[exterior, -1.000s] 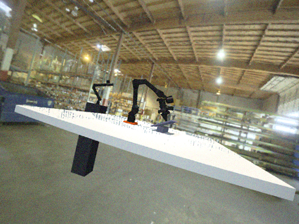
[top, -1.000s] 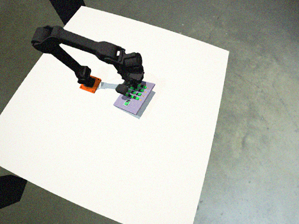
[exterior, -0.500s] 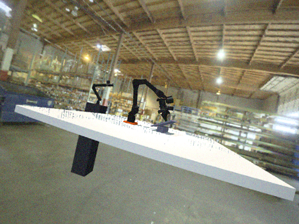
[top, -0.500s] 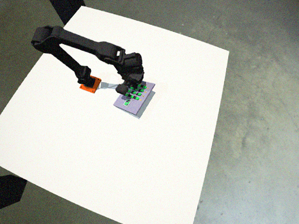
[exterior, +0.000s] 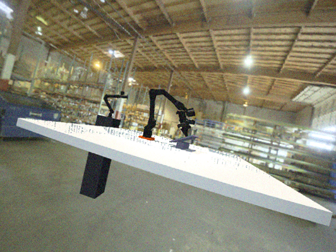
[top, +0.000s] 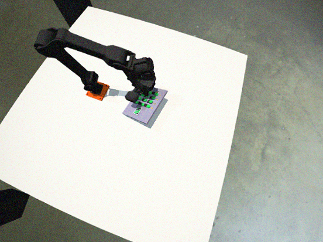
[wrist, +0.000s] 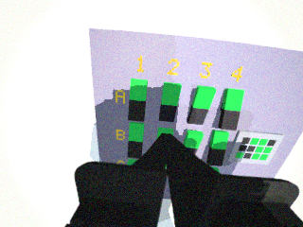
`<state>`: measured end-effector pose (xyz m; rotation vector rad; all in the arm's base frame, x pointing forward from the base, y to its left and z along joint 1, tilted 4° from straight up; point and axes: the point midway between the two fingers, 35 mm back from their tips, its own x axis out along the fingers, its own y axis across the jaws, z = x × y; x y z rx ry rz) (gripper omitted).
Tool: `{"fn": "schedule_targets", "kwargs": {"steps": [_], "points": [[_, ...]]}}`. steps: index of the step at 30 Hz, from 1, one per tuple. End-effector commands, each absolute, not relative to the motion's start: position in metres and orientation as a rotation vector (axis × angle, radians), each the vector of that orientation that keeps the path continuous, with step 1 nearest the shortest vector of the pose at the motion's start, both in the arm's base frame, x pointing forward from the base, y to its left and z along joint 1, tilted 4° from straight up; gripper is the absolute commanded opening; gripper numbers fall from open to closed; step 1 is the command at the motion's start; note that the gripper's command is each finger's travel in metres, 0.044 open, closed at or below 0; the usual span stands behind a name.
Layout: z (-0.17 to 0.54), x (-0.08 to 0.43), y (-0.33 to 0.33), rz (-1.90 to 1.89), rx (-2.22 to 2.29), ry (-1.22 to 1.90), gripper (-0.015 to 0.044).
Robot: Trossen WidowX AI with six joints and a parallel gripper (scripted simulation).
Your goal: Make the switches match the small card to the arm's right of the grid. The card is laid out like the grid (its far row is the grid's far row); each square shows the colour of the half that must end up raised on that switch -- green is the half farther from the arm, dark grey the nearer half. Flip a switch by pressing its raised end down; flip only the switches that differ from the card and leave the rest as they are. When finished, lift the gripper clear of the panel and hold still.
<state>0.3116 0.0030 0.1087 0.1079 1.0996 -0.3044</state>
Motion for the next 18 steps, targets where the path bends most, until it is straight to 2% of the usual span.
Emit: {"fn": "schedule_targets", "kwargs": {"steps": [1, 18], "points": [[0.1077, 0.3118, 0.0034, -0.299, 0.106, 1.101, 0.0000], [0.1057, 0.3128, 0.0029, -0.299, 0.106, 1.101, 0.0000]]}}
